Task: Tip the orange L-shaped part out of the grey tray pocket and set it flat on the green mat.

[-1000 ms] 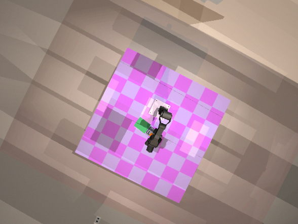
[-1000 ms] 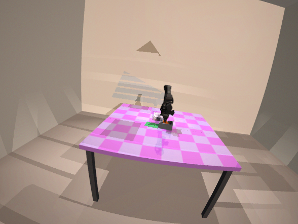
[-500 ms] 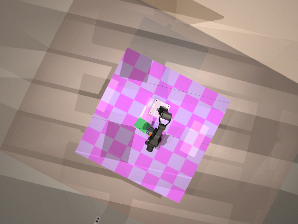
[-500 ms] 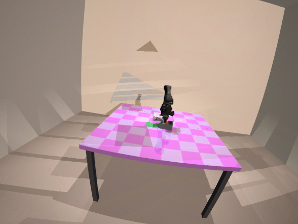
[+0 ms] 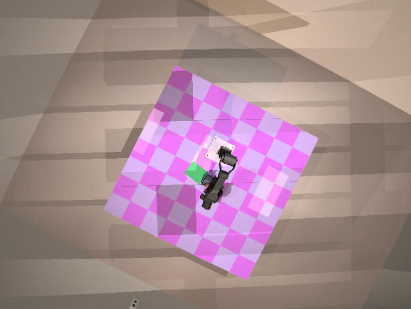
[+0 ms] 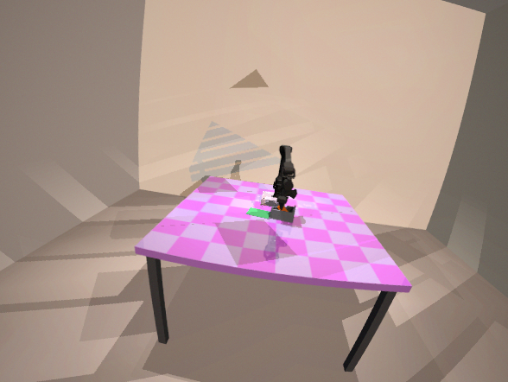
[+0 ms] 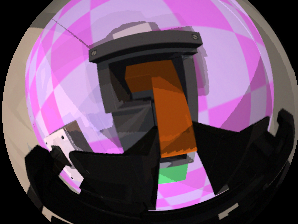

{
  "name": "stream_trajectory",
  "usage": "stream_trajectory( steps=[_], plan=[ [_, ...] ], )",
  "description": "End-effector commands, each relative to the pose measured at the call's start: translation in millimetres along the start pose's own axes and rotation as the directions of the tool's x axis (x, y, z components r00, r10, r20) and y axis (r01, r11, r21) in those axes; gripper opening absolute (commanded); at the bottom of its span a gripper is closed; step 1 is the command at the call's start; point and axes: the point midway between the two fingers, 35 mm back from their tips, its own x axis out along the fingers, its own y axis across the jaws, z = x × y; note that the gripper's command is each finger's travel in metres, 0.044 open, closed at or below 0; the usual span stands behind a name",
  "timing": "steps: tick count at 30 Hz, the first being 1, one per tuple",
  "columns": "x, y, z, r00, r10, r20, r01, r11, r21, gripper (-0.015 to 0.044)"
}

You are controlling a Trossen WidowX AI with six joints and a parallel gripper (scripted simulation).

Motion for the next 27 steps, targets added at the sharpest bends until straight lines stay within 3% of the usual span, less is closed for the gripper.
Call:
stream_trajectory(
  steps=[1, 27],
  plan=[
    [-2, 0, 0, 1.0, -0.002, 0.0, 0.002, 1.0, 0.0, 0.0],
    [-40, 0, 0, 1.0, 0.002, -0.002, -0.002, 1.0, -0.004, 0.0]
  ],
)
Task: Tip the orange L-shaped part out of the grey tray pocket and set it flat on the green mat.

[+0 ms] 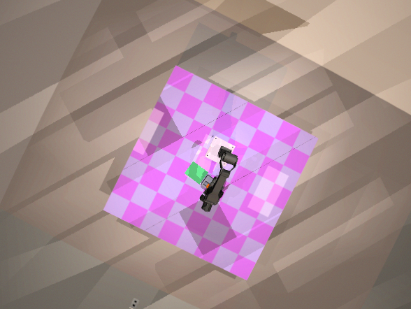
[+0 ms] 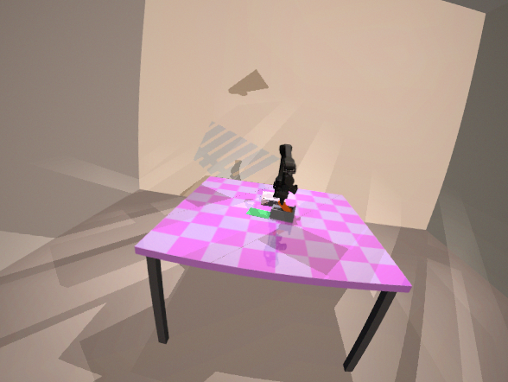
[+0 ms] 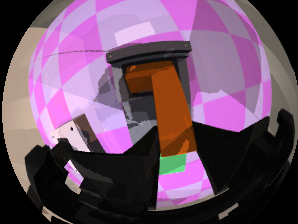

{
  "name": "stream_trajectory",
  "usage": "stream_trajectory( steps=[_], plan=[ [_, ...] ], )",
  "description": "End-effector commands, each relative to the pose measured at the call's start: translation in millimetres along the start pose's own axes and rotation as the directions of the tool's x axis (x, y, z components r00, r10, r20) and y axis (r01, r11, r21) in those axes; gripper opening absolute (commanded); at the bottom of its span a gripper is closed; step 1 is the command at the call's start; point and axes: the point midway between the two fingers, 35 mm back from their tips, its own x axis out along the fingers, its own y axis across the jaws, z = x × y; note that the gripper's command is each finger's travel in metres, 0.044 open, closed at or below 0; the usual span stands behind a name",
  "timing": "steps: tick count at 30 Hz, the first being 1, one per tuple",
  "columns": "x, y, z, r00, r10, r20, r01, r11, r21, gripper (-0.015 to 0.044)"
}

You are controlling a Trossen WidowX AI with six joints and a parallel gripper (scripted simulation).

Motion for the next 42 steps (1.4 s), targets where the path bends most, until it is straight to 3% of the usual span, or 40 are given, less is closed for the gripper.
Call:
stream_trajectory(
  steps=[1, 29, 42],
  plan=[
    [-11, -1, 2, 1.0, -0.014, 0.012, 0.014, 1.0, -0.004, 0.0],
    [-55, -1, 1, 1.0, -0.014, 0.012, 0.014, 1.0, -0.004, 0.0],
    [-56, 0, -10, 1.0, -0.014, 0.011, 0.014, 1.0, -0.004, 0.0]
  ],
)
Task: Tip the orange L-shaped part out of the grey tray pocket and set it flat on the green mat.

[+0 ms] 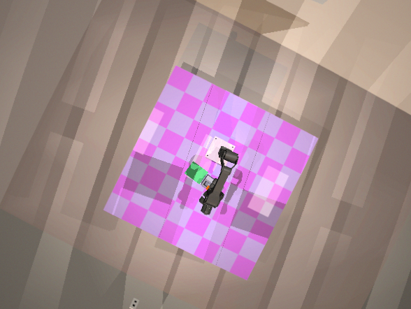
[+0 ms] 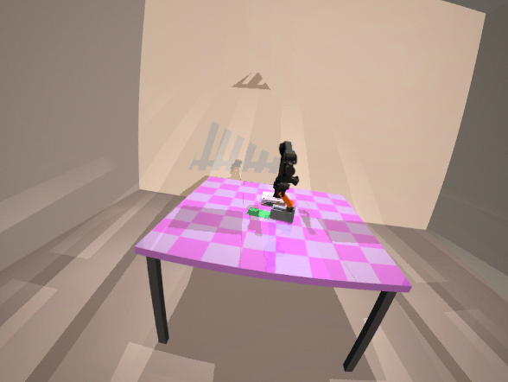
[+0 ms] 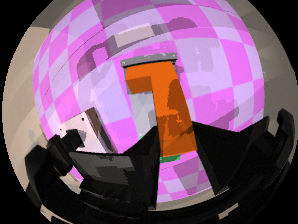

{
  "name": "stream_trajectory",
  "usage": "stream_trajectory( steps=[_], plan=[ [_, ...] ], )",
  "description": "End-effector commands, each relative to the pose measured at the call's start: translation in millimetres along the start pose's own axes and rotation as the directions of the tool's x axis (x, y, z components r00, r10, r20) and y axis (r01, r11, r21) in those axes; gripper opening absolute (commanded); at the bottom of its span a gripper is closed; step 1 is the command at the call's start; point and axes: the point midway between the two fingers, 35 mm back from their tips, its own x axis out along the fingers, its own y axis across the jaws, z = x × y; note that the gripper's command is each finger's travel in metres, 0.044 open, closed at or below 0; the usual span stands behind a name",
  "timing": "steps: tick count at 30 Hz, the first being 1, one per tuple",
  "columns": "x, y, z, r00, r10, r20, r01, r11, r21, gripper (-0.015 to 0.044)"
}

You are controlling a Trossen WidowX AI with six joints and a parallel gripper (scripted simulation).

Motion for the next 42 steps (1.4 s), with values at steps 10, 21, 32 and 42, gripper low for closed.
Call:
stream_trajectory(
  steps=[10, 21, 32, 42],
  plan=[
    [2, 3, -50, 1.0, -0.004, -0.001, 0.004, 1.0, 0.001, 0.0],
    [2, 7, -98, 1.0, -0.003, -0.006, 0.003, 1.0, 0.001, 0.0],
    [2, 12, -146, 1.0, -0.002, -0.011, 0.002, 1.0, 0.0, 0.0],
    [4, 15, -162, 1.0, -0.002, -0.013, 0.002, 1.0, 0.0, 0.0]
  ],
)
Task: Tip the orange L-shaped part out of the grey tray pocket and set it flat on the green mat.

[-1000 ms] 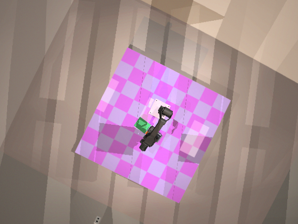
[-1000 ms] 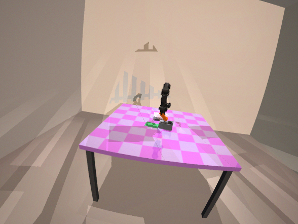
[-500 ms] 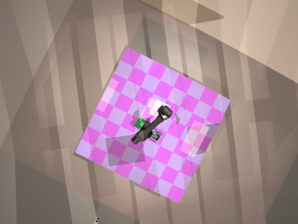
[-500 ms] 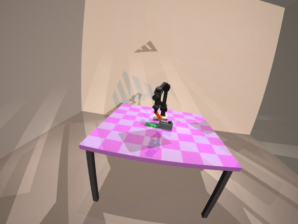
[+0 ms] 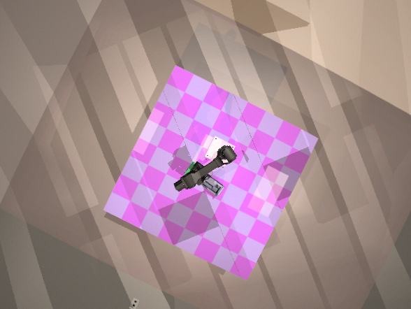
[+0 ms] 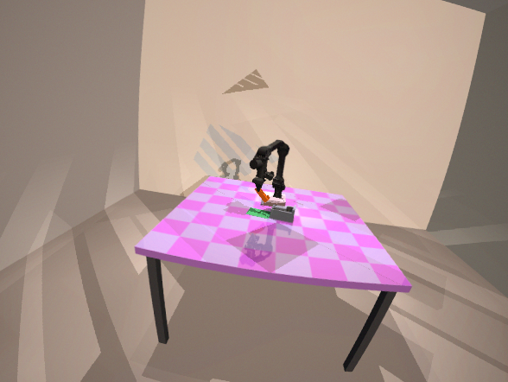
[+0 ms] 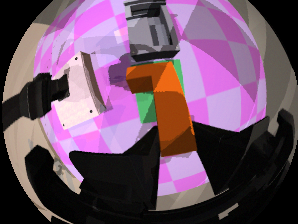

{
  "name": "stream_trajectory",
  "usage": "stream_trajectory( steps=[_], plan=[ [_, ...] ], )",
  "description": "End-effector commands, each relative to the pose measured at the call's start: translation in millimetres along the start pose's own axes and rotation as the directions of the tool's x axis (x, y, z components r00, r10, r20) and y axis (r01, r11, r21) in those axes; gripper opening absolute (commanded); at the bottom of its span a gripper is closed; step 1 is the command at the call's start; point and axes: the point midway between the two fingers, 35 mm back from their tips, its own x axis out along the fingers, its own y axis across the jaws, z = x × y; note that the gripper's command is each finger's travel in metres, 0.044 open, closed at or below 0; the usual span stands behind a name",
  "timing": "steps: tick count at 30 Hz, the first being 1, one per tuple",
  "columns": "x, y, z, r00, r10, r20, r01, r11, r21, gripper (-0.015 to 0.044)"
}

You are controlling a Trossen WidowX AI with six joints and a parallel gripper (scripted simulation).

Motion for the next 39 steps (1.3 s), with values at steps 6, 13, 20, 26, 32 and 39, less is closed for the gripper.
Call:
stream_trajectory(
  steps=[6, 13, 20, 26, 32, 39],
  plan=[
    [10, -1, -1, 1.0, -0.002, 0.002, 0.002, 1.0, -0.006, 0.0],
    [22, -1, -1, 1.0, -0.002, 0.002, 0.002, 1.0, -0.006, 0.0],
    [33, -1, -1, 1.0, -0.002, 0.002, 0.002, 1.0, -0.006, 0.0],
    [42, -1, -1, 1.0, -0.002, 0.002, 0.002, 1.0, -0.006, 0.0],
    [51, -1, -1, 1.0, -0.002, 0.002, 0.002, 1.0, -0.006, 0.0],
    [62, -1, -1, 1.0, -0.002, 0.002, 0.002, 1.0, -0.006, 0.0]
  ],
)
